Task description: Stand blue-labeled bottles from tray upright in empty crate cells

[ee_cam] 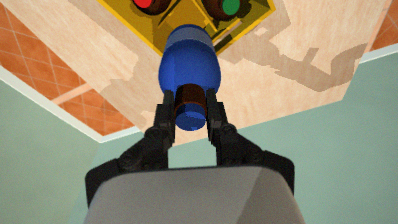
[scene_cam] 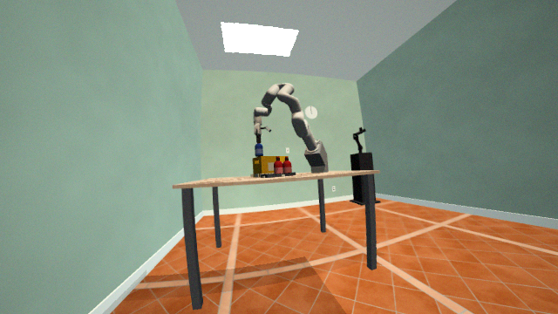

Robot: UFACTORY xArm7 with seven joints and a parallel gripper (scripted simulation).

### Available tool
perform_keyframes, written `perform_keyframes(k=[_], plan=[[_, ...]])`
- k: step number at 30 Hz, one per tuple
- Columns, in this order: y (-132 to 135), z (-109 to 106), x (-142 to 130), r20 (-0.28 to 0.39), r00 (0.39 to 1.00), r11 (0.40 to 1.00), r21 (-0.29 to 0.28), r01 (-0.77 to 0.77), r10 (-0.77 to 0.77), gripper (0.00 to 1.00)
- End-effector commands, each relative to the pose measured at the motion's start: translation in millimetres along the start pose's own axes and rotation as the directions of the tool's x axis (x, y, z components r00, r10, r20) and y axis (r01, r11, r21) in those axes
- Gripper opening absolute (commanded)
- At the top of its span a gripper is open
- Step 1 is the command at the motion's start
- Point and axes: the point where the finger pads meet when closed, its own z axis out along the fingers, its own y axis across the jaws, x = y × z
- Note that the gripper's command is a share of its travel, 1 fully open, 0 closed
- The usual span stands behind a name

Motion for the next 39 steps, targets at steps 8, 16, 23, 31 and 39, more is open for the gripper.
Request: perform_keyframes(k=[8,16,23,31,39], plan=[[-0.6,-2.0,-0.9,0.005,1.000,1.000,0.003,0.000,0.000,0.00],[-0.7,0.7,-0.9,0.005,1.000,1.000,0.002,0.000,0.000,0.00],[-0.9,6.2,-1.0,0.005,1.000,1.000,0.002,0.000,0.000,0.00],[-1.1,12.9,-1.1,0.005,1.000,1.000,0.002,0.000,0.000,0.00],[-1.4,22.6,-1.2,0.005,1.000,1.000,0.002,0.000,0.000,0.00]])
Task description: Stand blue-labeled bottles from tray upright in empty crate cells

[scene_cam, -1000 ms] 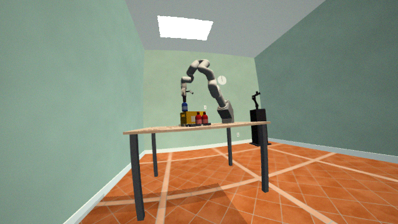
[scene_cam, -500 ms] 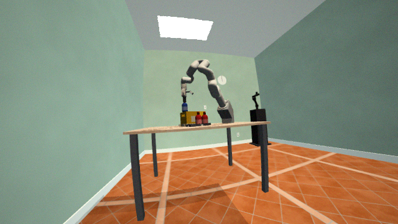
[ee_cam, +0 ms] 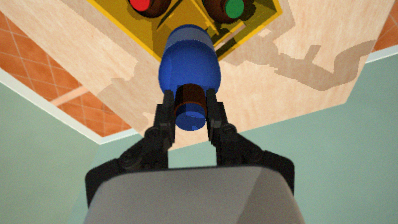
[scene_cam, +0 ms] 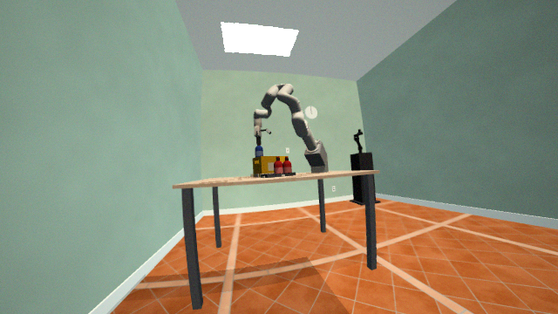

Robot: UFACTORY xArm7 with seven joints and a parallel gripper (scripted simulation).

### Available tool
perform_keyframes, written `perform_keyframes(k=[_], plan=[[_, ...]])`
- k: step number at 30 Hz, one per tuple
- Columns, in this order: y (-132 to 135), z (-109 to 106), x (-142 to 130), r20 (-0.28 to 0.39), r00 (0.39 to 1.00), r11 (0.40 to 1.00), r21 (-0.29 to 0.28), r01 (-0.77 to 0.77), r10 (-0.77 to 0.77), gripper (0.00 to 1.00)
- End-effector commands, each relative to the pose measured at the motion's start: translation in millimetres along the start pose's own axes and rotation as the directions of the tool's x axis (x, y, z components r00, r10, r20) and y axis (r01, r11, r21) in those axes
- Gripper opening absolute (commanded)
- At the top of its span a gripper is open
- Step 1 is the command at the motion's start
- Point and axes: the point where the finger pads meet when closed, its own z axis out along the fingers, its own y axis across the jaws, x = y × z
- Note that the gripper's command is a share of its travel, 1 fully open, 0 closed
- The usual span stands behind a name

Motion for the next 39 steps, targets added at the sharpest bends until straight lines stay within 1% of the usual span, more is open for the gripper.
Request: perform_keyframes(k=[1,17,39], plan=[[-0.9,3.5,-1.2,0.005,1.000,1.000,0.003,0.000,0.000,0.00],[-1.2,14.4,-1.3,0.005,1.000,1.000,0.003,0.000,0.000,0.00],[-1.3,15.6,-1.3,0.005,1.000,1.000,0.003,0.000,0.000,0.00]])
